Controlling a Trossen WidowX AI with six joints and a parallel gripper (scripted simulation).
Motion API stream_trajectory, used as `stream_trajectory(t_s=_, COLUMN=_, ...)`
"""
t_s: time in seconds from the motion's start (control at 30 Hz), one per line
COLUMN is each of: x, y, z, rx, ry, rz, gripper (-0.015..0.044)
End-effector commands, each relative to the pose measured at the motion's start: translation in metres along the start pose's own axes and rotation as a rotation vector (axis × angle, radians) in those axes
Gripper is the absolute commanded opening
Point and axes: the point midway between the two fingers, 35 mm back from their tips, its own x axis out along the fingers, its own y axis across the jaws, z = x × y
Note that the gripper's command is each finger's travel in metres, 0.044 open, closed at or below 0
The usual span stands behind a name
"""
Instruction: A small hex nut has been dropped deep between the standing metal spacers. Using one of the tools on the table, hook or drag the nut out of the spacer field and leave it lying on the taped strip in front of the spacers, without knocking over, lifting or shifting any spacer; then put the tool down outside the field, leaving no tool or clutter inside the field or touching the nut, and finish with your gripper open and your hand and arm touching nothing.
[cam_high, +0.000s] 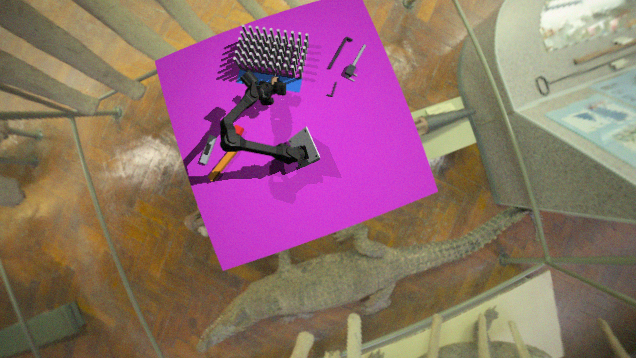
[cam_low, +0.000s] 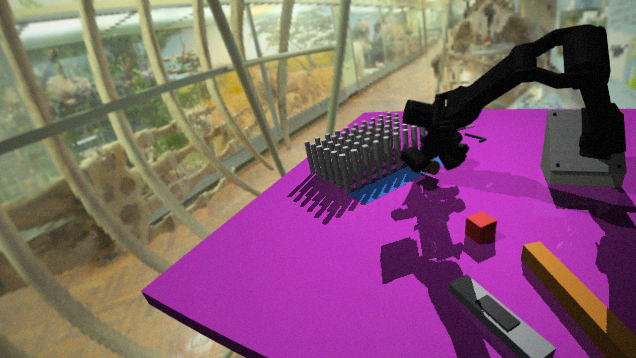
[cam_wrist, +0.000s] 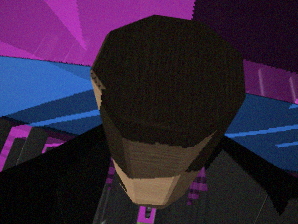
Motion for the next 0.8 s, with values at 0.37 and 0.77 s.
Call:
stream_trajectory(t_s=0.37, x=0.005, y=0.0, z=0.006, rx=0.005, ry=0.005, rz=0.006, gripper=0.0)
stream_trajectory(t_s=0.77, x=0.001, y=0.0, z=0.012, rx=0.005, ry=0.005, rz=0.006, gripper=0.0)
